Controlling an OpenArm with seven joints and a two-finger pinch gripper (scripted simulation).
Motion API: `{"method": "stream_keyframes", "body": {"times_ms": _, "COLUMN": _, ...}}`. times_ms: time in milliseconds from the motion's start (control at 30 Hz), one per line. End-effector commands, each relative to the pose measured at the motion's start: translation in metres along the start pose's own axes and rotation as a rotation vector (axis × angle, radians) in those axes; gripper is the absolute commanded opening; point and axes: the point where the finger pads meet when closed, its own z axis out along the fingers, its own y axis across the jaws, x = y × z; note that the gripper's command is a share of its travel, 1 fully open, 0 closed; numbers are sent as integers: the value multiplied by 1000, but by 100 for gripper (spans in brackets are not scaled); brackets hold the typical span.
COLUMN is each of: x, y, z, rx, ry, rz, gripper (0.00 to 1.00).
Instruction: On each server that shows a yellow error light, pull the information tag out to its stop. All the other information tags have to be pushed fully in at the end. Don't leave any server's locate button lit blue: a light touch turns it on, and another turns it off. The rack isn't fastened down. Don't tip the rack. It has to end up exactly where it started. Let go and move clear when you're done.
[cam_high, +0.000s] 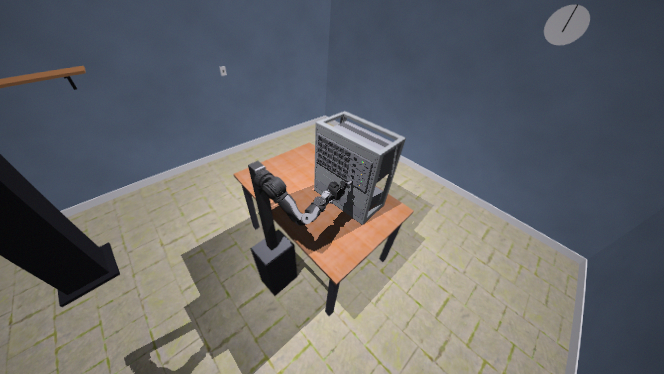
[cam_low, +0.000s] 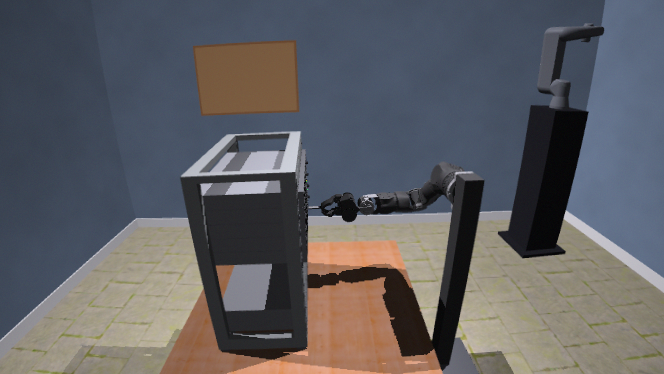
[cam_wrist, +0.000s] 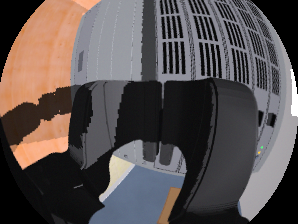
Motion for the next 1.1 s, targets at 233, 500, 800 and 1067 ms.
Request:
{"method": "stream_keyframes", "body": {"times_ms": 233, "x": 2, "y": 4, "z": -3, "rx": -12, "ry": 8, "rz": 2, "gripper": 0}}
{"method": "stream_keyframes", "body": {"times_ms": 500, "x": 0, "y": 2, "z": -3, "rx": -7, "ry": 5, "rz": 3, "gripper": 10}}
{"method": "stream_keyframes", "body": {"times_ms": 800, "x": 1, "y": 2, "z": -3, "rx": -8, "ry": 5, "rz": 3, "gripper": 10}}
{"method": "stream_keyframes", "body": {"times_ms": 1067, "x": 1, "y": 2, "z": -3, "rx": -8, "ry": 5, "rz": 3, "gripper": 10}}
